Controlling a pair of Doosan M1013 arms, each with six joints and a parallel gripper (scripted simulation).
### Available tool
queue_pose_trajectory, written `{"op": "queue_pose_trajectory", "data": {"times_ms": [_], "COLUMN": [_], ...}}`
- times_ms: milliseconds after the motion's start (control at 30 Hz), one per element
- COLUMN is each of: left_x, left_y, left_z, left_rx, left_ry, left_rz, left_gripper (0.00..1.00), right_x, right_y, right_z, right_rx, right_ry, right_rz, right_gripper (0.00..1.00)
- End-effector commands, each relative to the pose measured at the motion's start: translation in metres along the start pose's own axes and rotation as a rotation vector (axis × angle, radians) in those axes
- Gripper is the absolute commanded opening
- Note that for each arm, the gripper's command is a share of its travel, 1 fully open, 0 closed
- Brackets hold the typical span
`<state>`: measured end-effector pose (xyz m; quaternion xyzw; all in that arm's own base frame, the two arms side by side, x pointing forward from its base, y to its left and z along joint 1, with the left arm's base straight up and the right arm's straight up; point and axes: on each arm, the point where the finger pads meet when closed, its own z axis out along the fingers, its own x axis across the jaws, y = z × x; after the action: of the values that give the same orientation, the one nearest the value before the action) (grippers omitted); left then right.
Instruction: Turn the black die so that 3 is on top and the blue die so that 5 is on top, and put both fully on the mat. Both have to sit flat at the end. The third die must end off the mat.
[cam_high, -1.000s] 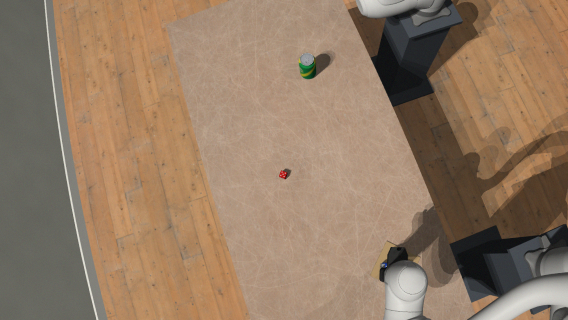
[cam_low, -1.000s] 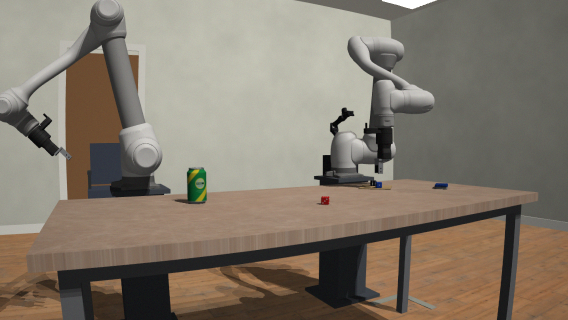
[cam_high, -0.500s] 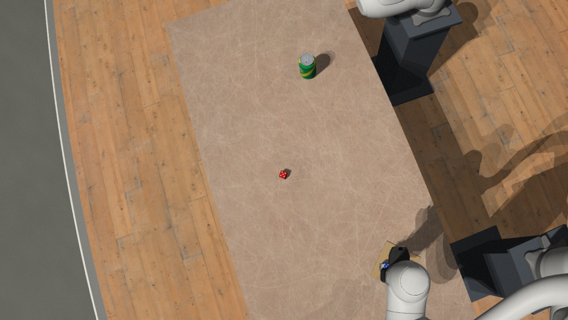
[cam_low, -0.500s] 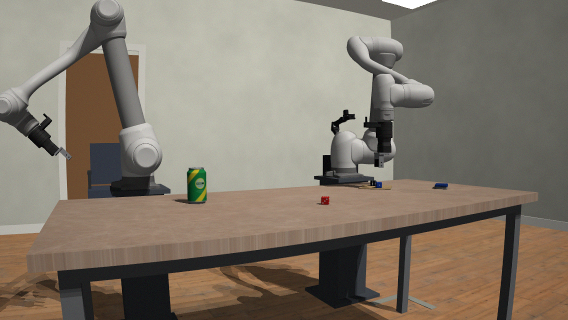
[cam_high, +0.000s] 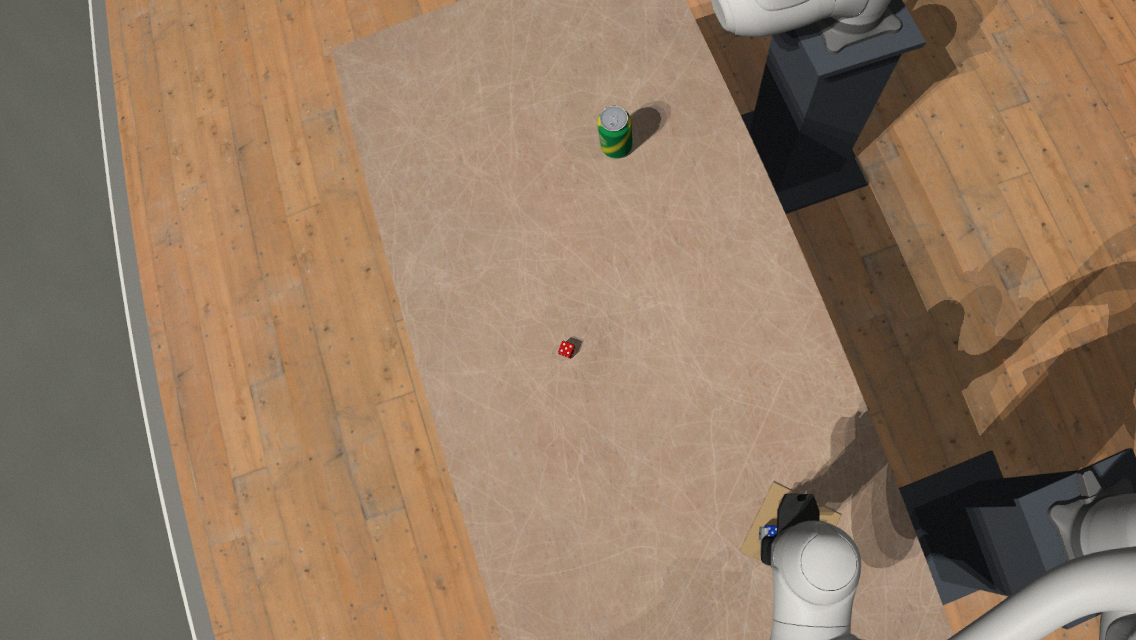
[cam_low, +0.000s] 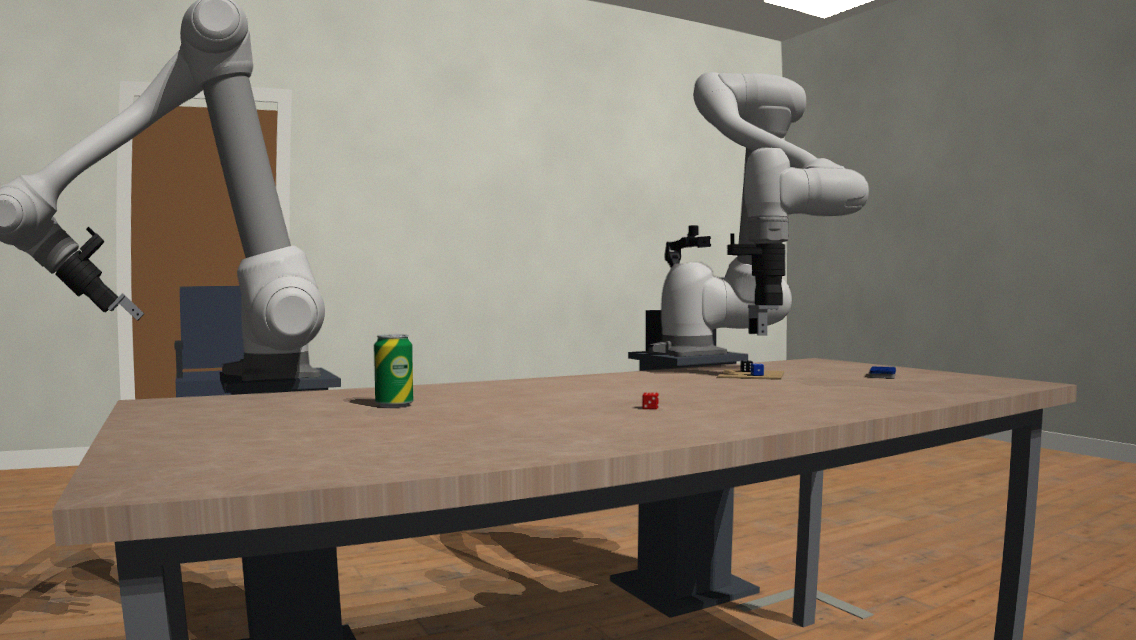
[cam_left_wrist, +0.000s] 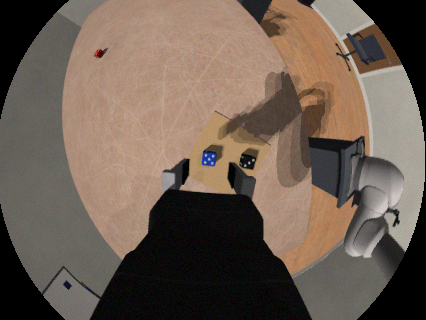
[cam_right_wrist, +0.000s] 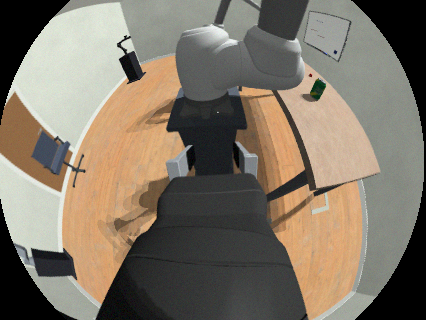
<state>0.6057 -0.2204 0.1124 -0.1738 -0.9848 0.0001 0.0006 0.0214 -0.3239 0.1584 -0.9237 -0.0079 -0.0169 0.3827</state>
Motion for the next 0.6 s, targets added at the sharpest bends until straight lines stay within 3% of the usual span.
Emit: {"op": "queue_pose_trajectory", "data": {"times_ms": [0, 233, 567], "left_x": [0.000, 0.000, 0.000], "left_y": [0.000, 0.000, 0.000], "left_z": [-0.001, -0.008, -0.044], "left_rx": [0.000, 0.000, 0.000], "left_ry": [-0.001, -0.001, -0.001], "left_rz": [0.000, 0.000, 0.000], "left_gripper": [1.00, 1.00, 1.00], "right_x": [0.000, 0.000, 0.000], "right_y": [0.000, 0.000, 0.000], "right_z": [0.000, 0.000, 0.000], "right_rx": [-0.001, -0.001, -0.001], "right_ry": [0.000, 0.000, 0.000], "right_rz": [0.000, 0.000, 0.000], "right_gripper": [1.00, 1.00, 1.00]}}
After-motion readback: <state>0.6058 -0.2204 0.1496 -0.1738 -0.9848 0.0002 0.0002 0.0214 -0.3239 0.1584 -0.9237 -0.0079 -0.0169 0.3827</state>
